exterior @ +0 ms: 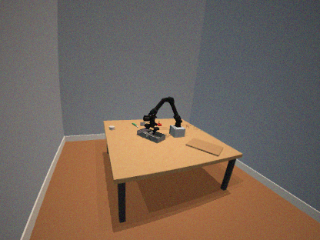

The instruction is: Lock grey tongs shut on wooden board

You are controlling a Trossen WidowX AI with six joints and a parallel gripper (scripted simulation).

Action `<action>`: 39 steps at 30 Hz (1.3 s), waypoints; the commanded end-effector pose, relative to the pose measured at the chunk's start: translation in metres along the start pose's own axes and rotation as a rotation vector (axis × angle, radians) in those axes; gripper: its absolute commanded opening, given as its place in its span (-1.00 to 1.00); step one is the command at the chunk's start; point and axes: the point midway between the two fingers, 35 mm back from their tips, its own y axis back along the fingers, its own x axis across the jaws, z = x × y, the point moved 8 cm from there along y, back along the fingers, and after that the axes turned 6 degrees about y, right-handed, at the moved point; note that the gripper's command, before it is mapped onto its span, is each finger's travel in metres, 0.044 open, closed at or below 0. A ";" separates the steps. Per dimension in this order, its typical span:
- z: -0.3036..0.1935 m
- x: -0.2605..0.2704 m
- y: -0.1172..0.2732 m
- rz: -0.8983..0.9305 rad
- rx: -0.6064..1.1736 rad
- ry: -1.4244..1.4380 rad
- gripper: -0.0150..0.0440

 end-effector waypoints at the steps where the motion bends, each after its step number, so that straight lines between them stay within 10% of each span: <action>1: 0.000 0.000 0.000 0.000 0.000 0.000 0.62; 39: 0.000 0.000 0.000 0.000 0.000 0.000 -0.24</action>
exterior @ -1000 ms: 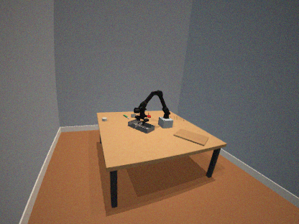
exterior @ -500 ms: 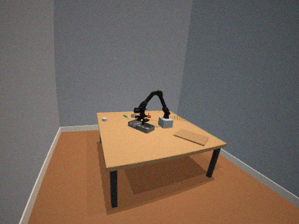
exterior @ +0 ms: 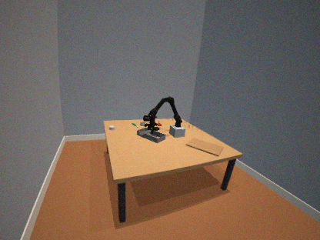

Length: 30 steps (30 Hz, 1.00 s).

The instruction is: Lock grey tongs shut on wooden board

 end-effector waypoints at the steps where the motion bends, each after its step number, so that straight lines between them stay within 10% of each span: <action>1: 0.000 0.000 0.000 0.000 0.000 0.000 -0.27; 9: 0.000 0.000 0.000 0.000 0.000 0.000 -0.45; 15: 0.000 0.000 0.000 0.000 0.000 0.000 -0.98; 30: -0.001 0.003 0.099 -0.010 -0.003 0.005 -1.00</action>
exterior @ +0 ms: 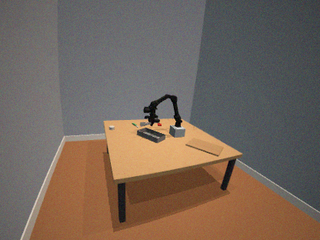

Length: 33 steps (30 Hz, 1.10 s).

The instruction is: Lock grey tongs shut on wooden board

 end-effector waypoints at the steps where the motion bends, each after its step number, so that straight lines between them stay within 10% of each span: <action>1: 0.001 -0.001 0.005 -0.015 -0.009 0.005 -1.00; 33: -0.066 -0.121 0.006 -0.025 -0.001 0.385 -1.00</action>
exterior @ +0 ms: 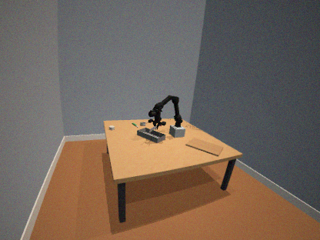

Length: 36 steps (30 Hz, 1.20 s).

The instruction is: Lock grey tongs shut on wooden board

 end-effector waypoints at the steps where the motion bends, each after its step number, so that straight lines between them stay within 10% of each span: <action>1: -0.019 -0.020 0.003 -0.001 0.013 0.074 -1.00; 36: -0.091 -0.213 0.008 -0.013 0.028 0.608 -1.00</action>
